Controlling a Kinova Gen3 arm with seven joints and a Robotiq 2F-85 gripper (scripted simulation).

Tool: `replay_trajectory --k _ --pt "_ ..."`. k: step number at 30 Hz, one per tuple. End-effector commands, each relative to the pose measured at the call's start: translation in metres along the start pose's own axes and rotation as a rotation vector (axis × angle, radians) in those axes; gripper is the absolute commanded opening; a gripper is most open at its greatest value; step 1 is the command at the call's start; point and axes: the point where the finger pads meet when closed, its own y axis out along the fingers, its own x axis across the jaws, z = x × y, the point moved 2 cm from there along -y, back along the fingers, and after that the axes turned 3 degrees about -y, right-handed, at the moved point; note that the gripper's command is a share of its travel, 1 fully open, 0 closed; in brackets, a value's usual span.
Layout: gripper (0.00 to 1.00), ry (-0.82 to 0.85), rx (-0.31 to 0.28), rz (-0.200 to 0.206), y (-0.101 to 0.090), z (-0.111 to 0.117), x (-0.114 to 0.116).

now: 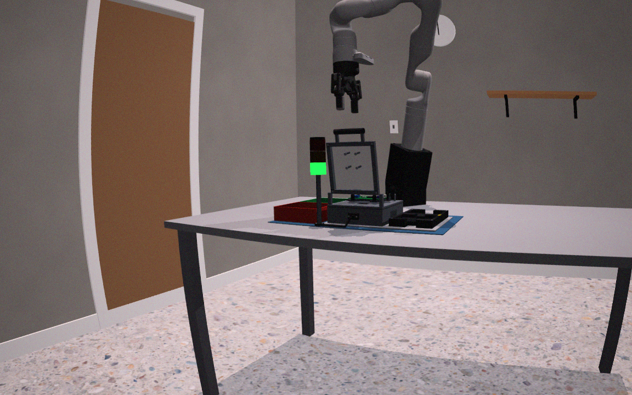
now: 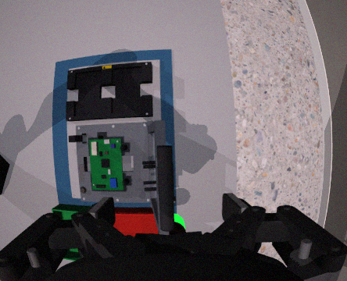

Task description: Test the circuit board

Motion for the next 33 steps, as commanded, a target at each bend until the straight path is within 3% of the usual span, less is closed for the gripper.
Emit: replay_trajectory --k 1,14,24,26,33 --pt "1.00 0.000 0.000 -0.002 -0.001 0.000 0.000" --pt "1.00 0.000 0.000 -0.002 -0.001 0.001 -0.014" --pt "1.00 0.000 0.000 -0.002 -0.001 0.003 -0.062" --pt "1.00 0.000 0.000 -0.002 -0.001 0.003 -0.062" --pt "1.00 0.000 0.000 -0.002 -0.001 0.005 -0.102"
